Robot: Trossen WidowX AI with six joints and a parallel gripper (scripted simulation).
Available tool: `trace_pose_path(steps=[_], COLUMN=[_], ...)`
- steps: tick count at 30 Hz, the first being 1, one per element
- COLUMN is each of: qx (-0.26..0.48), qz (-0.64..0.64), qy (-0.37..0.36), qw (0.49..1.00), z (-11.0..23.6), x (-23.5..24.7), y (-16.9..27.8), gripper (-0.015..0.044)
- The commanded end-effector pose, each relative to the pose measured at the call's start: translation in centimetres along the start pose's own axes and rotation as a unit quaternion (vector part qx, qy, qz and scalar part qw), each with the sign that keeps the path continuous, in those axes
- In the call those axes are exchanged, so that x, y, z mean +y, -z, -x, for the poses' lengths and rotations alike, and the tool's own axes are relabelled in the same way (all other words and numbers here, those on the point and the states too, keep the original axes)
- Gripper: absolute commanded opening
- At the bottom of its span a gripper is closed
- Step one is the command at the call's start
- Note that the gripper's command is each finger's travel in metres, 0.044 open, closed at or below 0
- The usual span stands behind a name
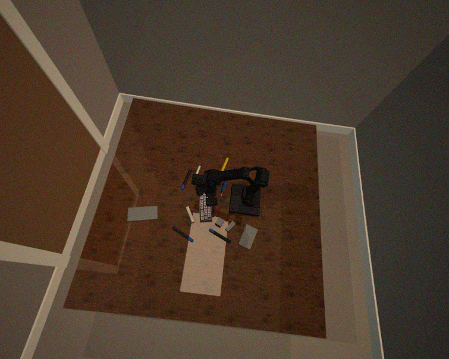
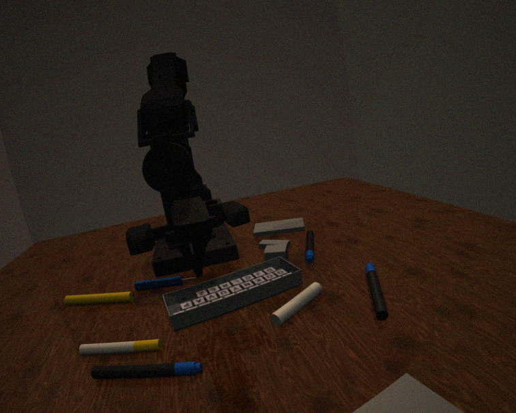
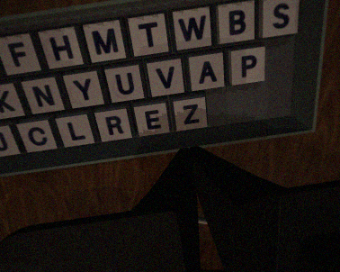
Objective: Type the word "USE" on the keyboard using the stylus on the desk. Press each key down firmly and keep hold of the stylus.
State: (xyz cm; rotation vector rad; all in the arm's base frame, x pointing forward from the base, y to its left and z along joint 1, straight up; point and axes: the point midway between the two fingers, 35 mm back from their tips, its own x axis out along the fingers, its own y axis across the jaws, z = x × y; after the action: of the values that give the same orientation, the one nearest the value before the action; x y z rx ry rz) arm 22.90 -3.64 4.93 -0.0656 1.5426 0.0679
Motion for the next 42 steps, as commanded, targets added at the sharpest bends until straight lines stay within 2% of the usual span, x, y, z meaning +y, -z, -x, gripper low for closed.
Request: trace_pose_path(steps=[1, 10, 20, 24, 26, 34, 39, 40, 42], qx=[0.001, 0.001, 0.001, 0.001, 0.001, -0.005, -0.002, 0.0, 0.003], qz=[-0.003, -0.003, -0.003, -0.003, -0.003, 0.0, 0.034, 0.056, 0.102], qy=[0.0, -0.004, -0.005, -0.005, -0.005, -0.005, -0.006, -0.007, -0.01], qw=[1.0, 1.0, 1.0, 1.0, 1.0, 1.0, 0.999, 0.998, 0.995], z=[-0.1, -0.1, 0.2, 4.9, 6.0, 5.4, 5.1, 4.9, 4.5], x=[0.2, 8.3, 8.4, 8.4, 8.4, 8.4, 6.8, 5.7, 3.7], y=[0.1, 0.1, 0.1, -0.1, 0.1, -0.2, 0.0, 0.2, 0.8], gripper=[0.0, 0.0, 0.0, 0.0, 0.0, 0.0, 0.0131, 0.015, 0.015])
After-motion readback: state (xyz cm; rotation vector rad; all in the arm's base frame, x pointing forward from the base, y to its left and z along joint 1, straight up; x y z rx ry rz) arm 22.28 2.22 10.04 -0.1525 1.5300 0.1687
